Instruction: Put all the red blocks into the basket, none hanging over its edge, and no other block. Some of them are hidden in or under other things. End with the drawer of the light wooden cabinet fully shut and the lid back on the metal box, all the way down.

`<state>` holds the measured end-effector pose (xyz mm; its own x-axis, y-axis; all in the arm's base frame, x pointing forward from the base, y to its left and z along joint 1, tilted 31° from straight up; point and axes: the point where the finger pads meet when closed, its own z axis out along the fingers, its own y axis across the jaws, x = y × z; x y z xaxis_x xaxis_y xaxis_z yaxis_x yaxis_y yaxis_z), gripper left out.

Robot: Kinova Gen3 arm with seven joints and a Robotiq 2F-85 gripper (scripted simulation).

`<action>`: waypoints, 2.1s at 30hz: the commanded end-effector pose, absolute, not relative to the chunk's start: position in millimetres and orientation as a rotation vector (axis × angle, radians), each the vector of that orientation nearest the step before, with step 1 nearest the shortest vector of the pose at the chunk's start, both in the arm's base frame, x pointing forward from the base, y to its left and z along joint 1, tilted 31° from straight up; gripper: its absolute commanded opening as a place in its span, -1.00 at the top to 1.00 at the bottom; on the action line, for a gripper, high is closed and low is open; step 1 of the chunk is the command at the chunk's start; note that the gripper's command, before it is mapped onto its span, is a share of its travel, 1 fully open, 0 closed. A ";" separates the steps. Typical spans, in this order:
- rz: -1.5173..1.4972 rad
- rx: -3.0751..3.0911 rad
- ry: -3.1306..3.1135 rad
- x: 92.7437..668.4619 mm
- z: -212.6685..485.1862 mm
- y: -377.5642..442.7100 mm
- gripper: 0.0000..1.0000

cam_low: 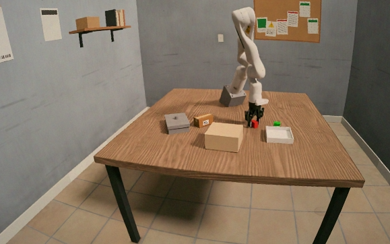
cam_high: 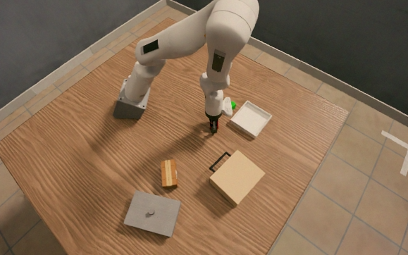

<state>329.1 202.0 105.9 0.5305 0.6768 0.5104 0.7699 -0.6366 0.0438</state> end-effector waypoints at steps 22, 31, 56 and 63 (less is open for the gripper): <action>-0.748 -2.576 -1.235 331.6 107.2 205.1 -0.40; -0.748 -2.576 -1.235 331.6 107.2 205.1 -0.40; -0.748 -2.576 -1.234 331.5 107.1 205.2 0.80; -0.748 -2.576 -1.234 331.5 107.1 205.2 0.80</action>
<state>329.0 201.9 106.1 0.5301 0.6770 0.5106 0.7701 -0.6364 0.0443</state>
